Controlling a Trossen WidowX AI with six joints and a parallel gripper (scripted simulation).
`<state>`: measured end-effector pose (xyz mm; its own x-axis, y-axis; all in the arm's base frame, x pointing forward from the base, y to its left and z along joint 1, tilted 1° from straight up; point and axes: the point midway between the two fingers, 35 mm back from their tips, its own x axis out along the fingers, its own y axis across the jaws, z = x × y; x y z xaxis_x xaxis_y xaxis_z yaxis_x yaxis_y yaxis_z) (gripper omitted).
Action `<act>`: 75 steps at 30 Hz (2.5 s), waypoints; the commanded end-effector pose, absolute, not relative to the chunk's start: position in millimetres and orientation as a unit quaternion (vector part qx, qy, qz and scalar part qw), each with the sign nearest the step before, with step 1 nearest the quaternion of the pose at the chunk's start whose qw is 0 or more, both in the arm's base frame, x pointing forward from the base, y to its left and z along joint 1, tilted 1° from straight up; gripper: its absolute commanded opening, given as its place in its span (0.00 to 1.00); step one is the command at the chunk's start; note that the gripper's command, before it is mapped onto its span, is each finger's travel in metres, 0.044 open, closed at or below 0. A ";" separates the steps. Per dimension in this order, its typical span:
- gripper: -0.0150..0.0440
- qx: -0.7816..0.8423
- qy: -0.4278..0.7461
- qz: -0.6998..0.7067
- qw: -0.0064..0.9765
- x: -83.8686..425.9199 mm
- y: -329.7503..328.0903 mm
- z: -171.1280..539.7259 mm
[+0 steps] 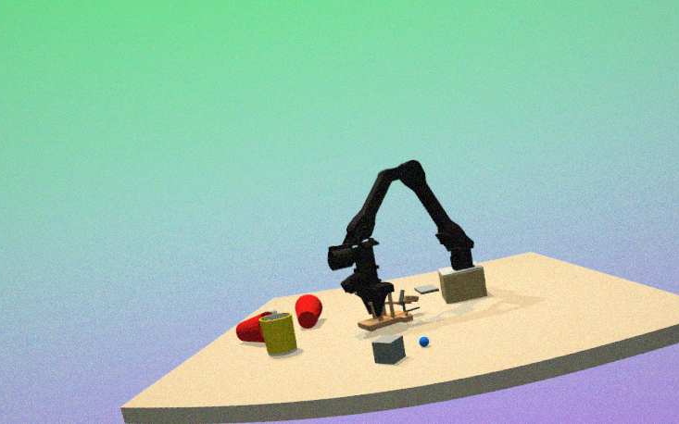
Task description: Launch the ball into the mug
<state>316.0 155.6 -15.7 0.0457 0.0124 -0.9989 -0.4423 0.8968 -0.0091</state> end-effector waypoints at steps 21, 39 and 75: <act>0.25 -0.160 0.672 0.161 0.705 317.3 156.3 16.3; 0.25 -0.160 0.672 0.161 0.705 318.2 156.4 -13.0; 1.00 -0.160 0.671 0.162 0.705 316.3 156.3 81.0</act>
<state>318.1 157.1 76.4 0.0537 0.0166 -0.9984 -0.4434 0.8963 -0.0090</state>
